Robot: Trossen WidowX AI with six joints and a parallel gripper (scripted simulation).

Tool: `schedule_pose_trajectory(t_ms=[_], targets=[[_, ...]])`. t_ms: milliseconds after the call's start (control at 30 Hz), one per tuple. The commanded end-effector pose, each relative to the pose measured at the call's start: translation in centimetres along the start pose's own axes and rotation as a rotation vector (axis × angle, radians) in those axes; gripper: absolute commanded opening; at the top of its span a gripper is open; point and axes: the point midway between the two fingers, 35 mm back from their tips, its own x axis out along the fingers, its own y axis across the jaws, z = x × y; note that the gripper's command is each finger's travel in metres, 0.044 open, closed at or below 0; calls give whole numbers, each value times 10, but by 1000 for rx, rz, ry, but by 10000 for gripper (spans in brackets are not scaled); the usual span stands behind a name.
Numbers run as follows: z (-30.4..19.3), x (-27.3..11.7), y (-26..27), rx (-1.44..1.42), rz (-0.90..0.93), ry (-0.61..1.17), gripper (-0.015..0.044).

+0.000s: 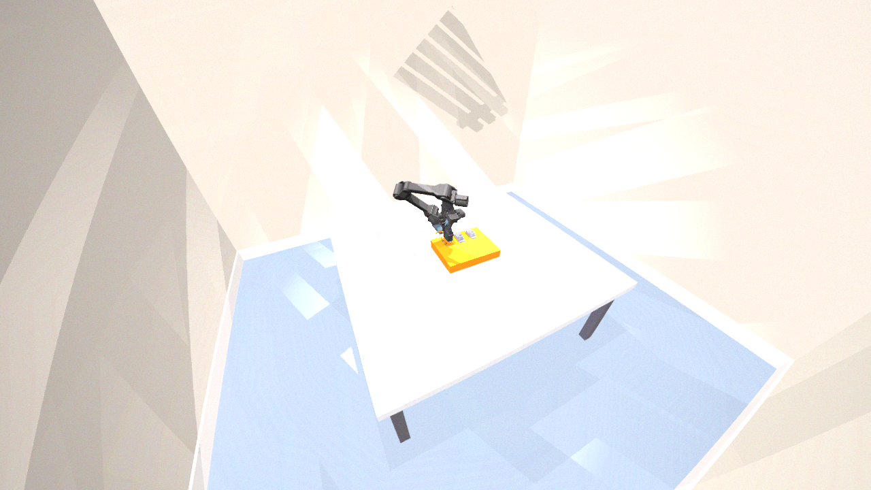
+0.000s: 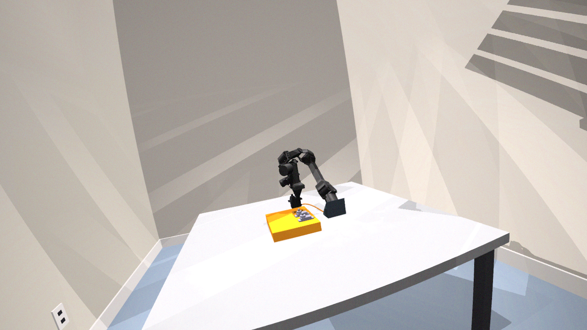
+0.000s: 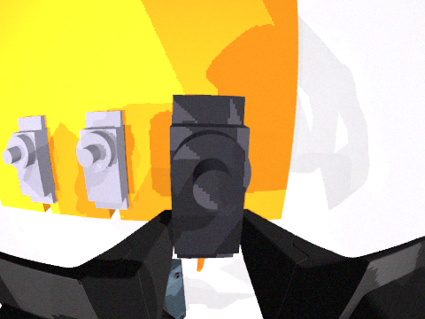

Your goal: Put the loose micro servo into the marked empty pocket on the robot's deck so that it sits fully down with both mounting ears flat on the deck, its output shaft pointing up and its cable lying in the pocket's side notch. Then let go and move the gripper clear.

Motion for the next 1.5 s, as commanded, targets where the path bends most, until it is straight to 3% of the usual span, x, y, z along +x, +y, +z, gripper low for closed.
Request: schedule_pose_trajectory(t_ms=[0,1467], targets=[[-10,-1,0,4,4,-3,0],[-10,38,0,5,3,-4,0]])
